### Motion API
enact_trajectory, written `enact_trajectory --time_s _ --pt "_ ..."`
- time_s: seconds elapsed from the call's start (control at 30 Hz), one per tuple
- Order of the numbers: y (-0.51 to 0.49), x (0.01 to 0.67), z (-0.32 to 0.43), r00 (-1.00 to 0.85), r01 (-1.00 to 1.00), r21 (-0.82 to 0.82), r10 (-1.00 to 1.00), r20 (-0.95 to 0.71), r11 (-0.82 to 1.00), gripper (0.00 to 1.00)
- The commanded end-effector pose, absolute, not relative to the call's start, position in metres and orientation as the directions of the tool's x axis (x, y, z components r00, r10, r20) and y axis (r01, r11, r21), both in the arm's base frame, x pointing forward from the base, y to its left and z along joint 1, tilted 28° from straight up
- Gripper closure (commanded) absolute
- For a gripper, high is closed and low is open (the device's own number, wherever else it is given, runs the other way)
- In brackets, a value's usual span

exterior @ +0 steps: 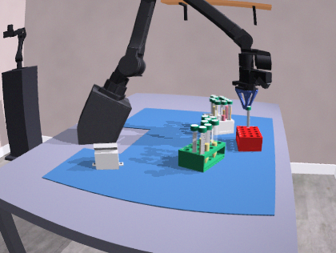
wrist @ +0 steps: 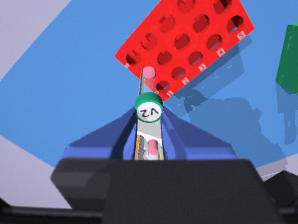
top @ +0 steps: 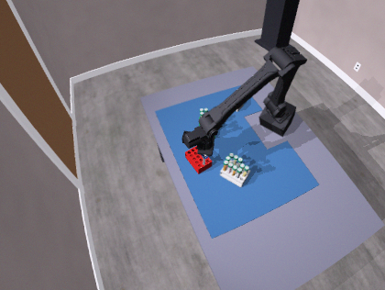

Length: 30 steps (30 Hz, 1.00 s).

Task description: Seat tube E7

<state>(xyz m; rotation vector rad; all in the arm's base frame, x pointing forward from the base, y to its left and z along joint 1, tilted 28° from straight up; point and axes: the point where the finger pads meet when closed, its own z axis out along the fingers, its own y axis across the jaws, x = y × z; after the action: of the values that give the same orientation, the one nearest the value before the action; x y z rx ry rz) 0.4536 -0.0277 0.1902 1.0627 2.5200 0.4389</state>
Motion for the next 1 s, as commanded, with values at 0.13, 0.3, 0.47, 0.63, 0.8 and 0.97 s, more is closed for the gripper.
enact_trajectory --time_s 0.13,0.3,0.47,0.63,0.8,0.97 --pt "-0.026 0.456 0.195 -0.641 0.607 0.430 0.732 -0.231 0.668 1.00" --pt "-0.029 0.448 0.204 -0.641 0.610 0.427 0.732 -0.230 0.668 1.00" --pt "-0.033 0.451 0.216 -0.635 0.603 0.435 0.733 -0.245 0.668 1.00" --pt "-0.030 0.457 0.212 -0.636 0.602 0.437 0.732 -0.243 0.668 1.00" --pt "-0.030 0.457 0.212 -0.636 0.602 0.437 0.732 -0.243 0.668 1.00" --pt "-0.036 0.454 0.220 -0.632 0.600 0.439 0.733 -0.252 0.668 1.00"
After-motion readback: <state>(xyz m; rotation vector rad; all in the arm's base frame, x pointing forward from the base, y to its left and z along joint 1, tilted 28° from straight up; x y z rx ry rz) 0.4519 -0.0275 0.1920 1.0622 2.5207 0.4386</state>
